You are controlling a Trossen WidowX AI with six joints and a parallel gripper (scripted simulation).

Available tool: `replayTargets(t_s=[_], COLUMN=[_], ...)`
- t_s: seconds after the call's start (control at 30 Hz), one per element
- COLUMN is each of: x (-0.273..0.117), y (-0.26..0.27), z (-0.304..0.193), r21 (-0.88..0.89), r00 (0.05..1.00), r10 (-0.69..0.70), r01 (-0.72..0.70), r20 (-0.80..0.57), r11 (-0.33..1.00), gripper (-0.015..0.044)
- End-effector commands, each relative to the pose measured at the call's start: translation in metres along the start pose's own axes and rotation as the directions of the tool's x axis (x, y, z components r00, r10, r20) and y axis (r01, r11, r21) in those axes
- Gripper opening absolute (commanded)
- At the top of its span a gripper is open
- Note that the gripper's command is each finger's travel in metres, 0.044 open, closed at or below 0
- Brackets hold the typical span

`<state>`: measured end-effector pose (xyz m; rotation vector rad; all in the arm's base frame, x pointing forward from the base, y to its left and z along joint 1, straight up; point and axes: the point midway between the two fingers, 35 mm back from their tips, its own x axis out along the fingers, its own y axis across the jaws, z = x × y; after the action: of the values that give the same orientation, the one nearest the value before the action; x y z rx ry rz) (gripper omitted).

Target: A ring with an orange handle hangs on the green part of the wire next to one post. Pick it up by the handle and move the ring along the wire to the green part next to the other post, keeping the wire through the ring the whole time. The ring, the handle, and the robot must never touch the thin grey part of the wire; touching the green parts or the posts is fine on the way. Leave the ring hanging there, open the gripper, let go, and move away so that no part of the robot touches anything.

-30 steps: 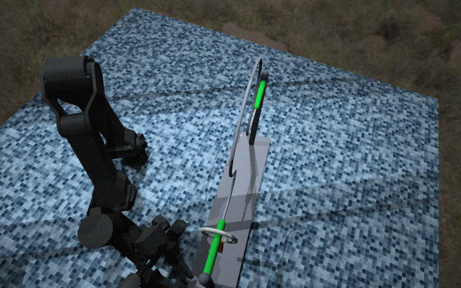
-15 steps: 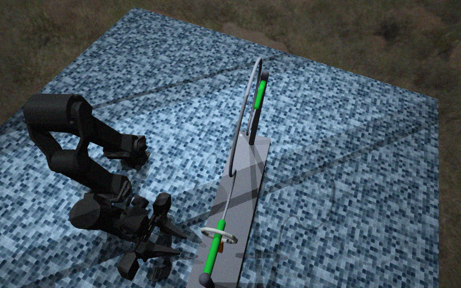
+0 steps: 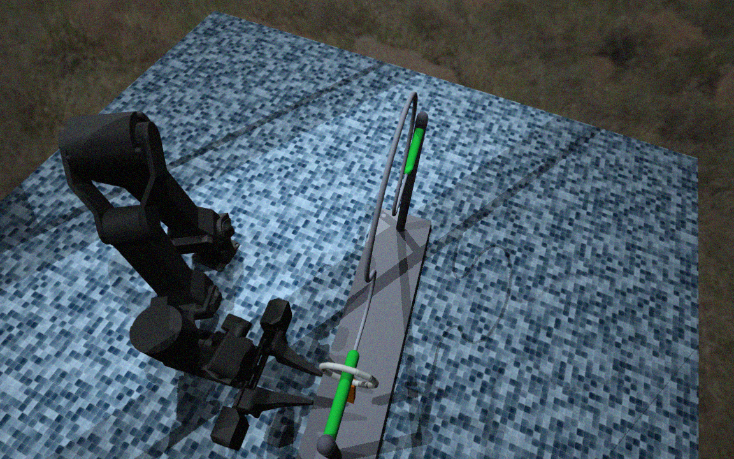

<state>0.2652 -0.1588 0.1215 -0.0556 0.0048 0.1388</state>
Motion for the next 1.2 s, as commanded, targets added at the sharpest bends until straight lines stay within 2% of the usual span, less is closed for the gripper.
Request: replayTargets(t_s=[0.0,1.17], x=[0.009,0.055], y=[-0.001,-0.004], z=[0.012,0.014], r21=[0.041,0.041], r00=[1.0,1.0], r10=[-0.005,-0.006], r01=[0.005,0.005], r20=[0.016,0.019], r11=[0.999,0.999], gripper=[0.016,0.016])
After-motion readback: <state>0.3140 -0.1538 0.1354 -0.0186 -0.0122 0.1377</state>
